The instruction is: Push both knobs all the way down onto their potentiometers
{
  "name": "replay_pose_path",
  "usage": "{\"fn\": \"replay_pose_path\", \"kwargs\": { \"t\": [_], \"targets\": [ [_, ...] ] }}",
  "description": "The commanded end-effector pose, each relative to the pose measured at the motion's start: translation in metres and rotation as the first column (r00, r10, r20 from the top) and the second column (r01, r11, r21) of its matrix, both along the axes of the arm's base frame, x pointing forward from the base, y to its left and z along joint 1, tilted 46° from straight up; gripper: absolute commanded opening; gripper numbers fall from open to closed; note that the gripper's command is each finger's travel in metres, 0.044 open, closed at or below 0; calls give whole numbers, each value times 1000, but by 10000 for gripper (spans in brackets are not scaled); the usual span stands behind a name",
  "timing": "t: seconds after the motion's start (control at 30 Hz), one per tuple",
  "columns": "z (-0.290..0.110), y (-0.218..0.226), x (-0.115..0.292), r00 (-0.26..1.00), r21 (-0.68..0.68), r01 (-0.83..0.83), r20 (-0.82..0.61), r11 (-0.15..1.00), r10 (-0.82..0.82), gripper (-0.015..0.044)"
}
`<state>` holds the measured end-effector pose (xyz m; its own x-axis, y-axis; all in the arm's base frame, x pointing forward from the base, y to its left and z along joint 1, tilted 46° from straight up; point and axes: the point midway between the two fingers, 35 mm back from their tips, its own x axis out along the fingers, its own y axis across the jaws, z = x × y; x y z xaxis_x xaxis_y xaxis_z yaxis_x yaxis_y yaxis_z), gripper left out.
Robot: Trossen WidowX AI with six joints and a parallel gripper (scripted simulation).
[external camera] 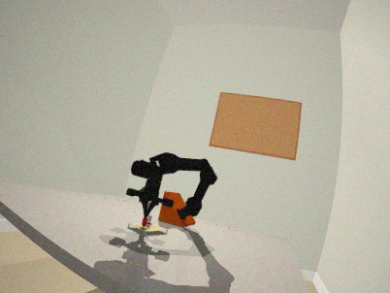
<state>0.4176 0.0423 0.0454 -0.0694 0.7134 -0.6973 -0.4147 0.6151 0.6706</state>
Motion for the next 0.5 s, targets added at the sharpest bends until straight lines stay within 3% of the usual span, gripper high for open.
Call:
{"fn": "replay_pose_path", "kwargs": {
  "t": [0.0,0.47],
  "targets": [
    [-6,11,1,1000,1,-21,1,1000,21,0],
    [-2,6,1,1000,1,-21,1,1000,21,0]
  ]
}}
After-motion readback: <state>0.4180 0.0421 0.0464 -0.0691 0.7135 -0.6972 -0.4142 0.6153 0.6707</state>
